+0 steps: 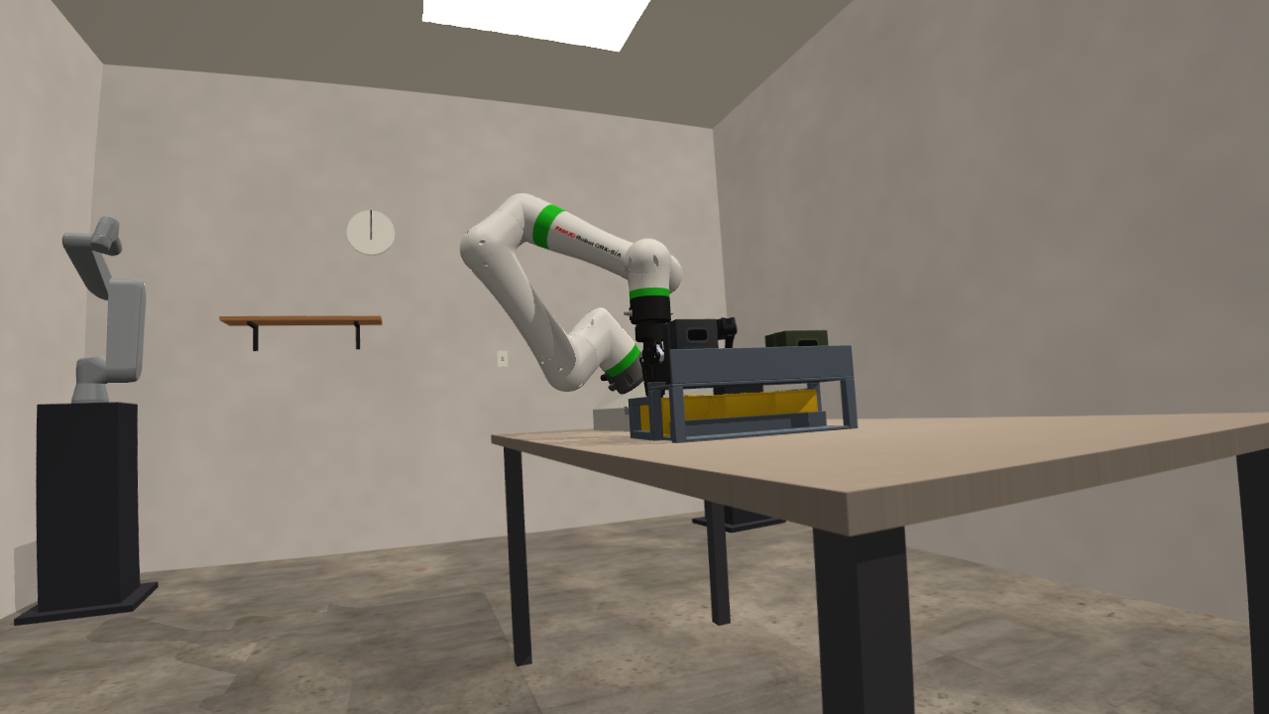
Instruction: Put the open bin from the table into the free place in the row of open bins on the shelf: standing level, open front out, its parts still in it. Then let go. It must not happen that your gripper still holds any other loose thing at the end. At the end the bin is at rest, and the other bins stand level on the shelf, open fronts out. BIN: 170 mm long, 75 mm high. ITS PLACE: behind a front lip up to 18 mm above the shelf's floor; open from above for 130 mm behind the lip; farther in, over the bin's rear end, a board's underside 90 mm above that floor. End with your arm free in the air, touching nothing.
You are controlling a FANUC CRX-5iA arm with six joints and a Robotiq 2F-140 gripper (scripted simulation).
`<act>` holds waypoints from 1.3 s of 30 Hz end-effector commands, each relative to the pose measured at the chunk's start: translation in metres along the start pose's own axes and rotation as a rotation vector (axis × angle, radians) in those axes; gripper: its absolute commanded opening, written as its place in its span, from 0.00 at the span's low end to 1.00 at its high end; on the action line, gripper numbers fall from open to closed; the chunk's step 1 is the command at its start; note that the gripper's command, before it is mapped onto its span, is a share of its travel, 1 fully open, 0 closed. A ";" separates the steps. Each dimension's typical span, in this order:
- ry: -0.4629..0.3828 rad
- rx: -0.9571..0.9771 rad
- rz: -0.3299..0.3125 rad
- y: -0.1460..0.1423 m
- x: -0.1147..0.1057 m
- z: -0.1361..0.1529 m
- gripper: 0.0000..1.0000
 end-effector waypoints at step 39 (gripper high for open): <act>0.000 0.000 0.000 0.025 0.000 -0.004 0.00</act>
Point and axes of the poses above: the point where the finger pads meet when closed, its own x axis out along the fingers, its own y axis across the jaws, z = x × y, the point moved 6 cm from there along -x, back along the fingers, and after that the axes turned 9 degrees about x, right-handed, at the moved point
